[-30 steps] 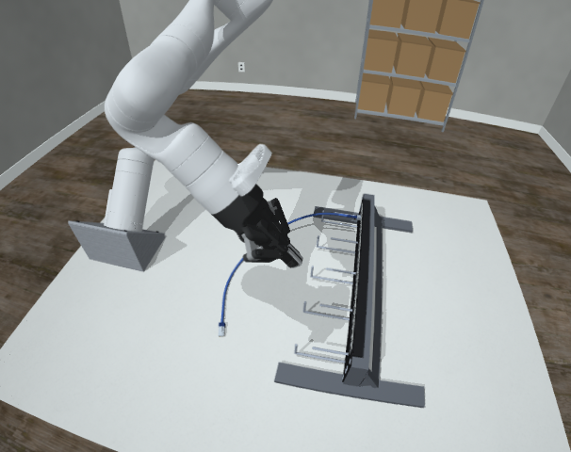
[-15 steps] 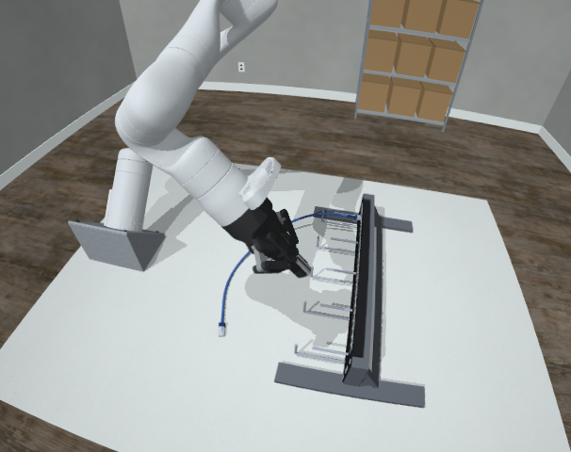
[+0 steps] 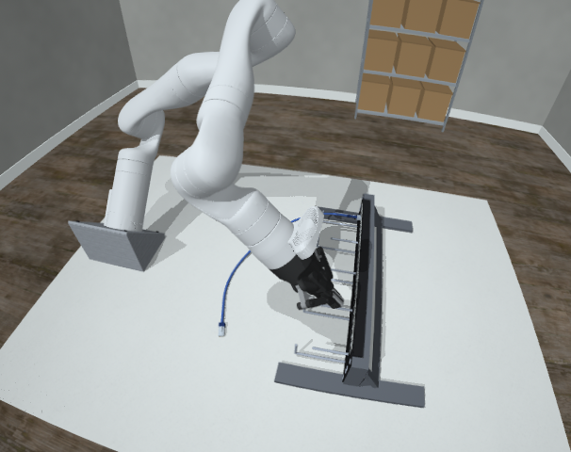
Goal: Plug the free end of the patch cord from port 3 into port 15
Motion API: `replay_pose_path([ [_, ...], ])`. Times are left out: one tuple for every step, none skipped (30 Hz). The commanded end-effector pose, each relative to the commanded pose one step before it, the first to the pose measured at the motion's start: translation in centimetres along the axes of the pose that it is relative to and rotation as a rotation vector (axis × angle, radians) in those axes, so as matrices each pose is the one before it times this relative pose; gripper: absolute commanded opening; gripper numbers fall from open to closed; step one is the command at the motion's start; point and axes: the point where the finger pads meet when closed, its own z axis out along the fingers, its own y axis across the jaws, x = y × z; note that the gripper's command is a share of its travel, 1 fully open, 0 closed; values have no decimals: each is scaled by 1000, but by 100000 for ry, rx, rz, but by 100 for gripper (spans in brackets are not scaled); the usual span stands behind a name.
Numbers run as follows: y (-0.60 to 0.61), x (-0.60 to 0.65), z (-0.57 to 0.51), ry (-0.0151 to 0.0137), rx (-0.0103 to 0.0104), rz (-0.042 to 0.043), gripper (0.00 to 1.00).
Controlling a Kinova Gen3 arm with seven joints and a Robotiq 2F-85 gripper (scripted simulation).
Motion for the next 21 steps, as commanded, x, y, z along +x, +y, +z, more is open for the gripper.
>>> replay_pose_path([
  [48, -419, 1280, -1052, 300, -97, 0],
  [0, 0, 254, 0, 0, 0, 0],
  [0, 0, 167, 0, 0, 0, 0],
  [0, 0, 92, 0, 0, 0, 0],
  [0, 0, 36, 0, 0, 0, 0],
  [0, 0, 6, 0, 0, 0, 0],
  [0, 0, 0, 0, 0, 0, 0],
  [0, 0, 0, 0, 0, 0, 0],
  [0, 0, 0, 0, 0, 0, 0],
  [2, -8, 6, -14, 2, 5, 0],
  [2, -6, 4, -9, 1, 4, 0],
  [1, -4, 2, -6, 0, 3, 0],
  [1, -2, 1, -3, 0, 2, 0],
  [1, -1, 0, -1, 0, 2, 0],
  [0, 0, 0, 0, 0, 0, 0],
  [0, 0, 0, 0, 0, 0, 0],
  [0, 1, -1, 2, 0, 0, 0],
  [0, 1, -1, 2, 0, -1, 0],
  [0, 1, -1, 2, 0, -1, 0],
  [0, 2, -1, 3, 0, -1, 0],
  [-1, 2, -1, 3, 0, -1, 0],
])
